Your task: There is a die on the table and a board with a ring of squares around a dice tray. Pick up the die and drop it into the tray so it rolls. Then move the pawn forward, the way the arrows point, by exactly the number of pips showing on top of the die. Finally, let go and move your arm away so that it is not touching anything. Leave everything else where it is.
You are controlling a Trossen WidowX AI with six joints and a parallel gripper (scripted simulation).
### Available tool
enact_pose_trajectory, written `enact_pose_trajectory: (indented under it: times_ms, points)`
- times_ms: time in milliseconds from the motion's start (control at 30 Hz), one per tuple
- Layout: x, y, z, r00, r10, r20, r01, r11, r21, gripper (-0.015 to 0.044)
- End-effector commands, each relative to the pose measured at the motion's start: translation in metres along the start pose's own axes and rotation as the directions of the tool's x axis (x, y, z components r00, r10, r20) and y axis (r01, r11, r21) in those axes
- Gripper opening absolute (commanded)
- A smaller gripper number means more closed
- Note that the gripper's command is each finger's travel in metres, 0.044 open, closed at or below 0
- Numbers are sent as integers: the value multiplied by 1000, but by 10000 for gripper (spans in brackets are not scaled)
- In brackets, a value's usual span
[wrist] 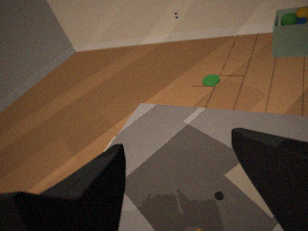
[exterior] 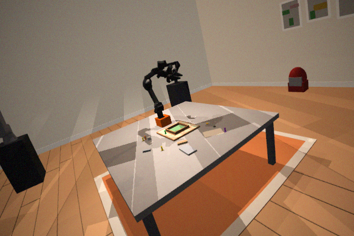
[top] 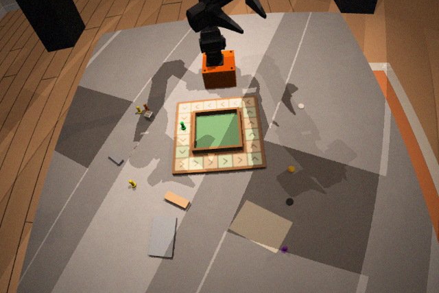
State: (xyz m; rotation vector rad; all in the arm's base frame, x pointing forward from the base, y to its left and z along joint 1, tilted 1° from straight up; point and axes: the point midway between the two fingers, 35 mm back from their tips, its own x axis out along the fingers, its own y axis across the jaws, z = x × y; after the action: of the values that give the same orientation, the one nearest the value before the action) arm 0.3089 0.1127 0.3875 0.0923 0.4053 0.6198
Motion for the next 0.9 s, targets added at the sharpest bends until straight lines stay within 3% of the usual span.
enact_pose_trajectory:
  times_ms: [0, 200, 467, 667, 867]
  points:
    - [10, -53, -25, 988, -134, -81, 138, 989, 44, 275]
    - [13, -131, -67, 927, -307, -218, 329, 941, 77, 275]
    - [-18, -237, -154, 755, -466, -461, 566, 818, 101, 275]
    - [-64, -289, -236, 591, -478, -650, 696, 710, 110, 275]
    - [-120, -309, -322, 434, -389, -812, 780, 613, 124, 275]
